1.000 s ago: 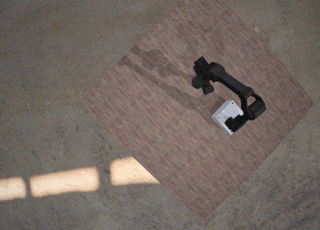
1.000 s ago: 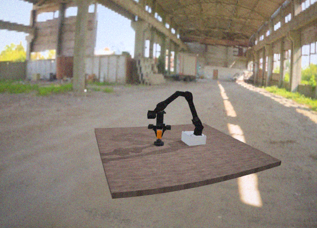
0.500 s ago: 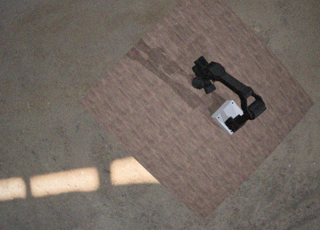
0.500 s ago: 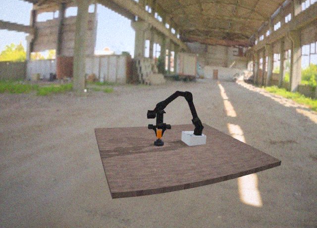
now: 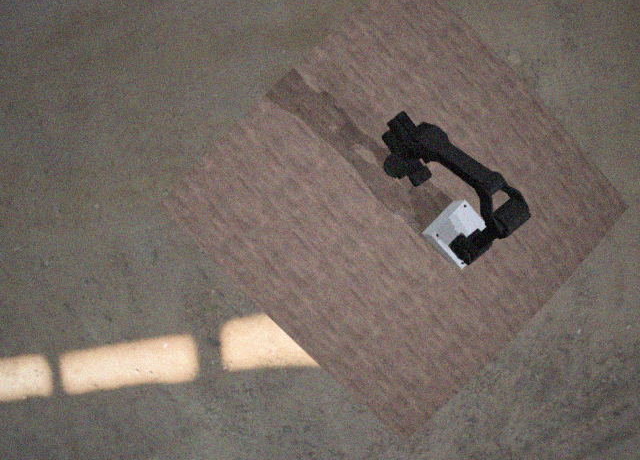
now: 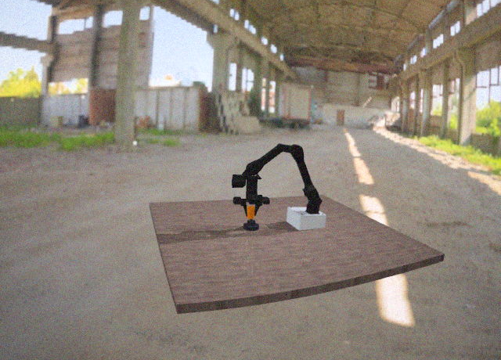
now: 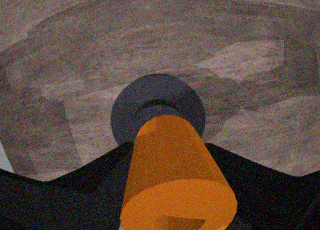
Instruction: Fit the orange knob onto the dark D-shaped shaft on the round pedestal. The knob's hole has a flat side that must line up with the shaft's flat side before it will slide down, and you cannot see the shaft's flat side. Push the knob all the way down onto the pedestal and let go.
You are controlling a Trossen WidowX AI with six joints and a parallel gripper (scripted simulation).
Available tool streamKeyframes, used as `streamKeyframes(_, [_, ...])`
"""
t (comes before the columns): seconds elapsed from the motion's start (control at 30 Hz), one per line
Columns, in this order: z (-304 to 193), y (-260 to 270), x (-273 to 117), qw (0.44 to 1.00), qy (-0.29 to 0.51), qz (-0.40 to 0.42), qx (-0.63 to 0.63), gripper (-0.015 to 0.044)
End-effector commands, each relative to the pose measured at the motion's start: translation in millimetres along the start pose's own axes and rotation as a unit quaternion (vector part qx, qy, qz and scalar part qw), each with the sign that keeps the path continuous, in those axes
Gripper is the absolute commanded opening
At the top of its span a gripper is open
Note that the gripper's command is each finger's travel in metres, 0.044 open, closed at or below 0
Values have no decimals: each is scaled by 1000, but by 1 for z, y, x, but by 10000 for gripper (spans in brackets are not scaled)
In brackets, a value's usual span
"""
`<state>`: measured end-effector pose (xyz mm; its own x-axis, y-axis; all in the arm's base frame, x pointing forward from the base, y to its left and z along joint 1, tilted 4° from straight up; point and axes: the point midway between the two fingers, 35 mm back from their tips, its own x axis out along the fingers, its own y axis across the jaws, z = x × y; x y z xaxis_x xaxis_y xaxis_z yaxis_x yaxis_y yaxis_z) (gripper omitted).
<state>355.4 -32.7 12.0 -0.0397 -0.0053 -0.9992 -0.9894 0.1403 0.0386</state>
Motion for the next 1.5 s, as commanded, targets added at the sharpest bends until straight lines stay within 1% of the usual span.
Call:
streamKeyframes(0.0, [0, 0, 1, 1000, 1, -3, -2, 0])
streamKeyframes(0.57, [-1, 6, -4, 1000, 1, -2, -2, 0])
streamKeyframes(0.63, [-1, 6, -4, 1000, 1, -2, -15, 0])
streamKeyframes(0.83, [-1, 6, -3, 994, 1, -2, -106, 0])
streamKeyframes(1.47, [-1, 1, -4, 994, 1, -2, -106, 0])
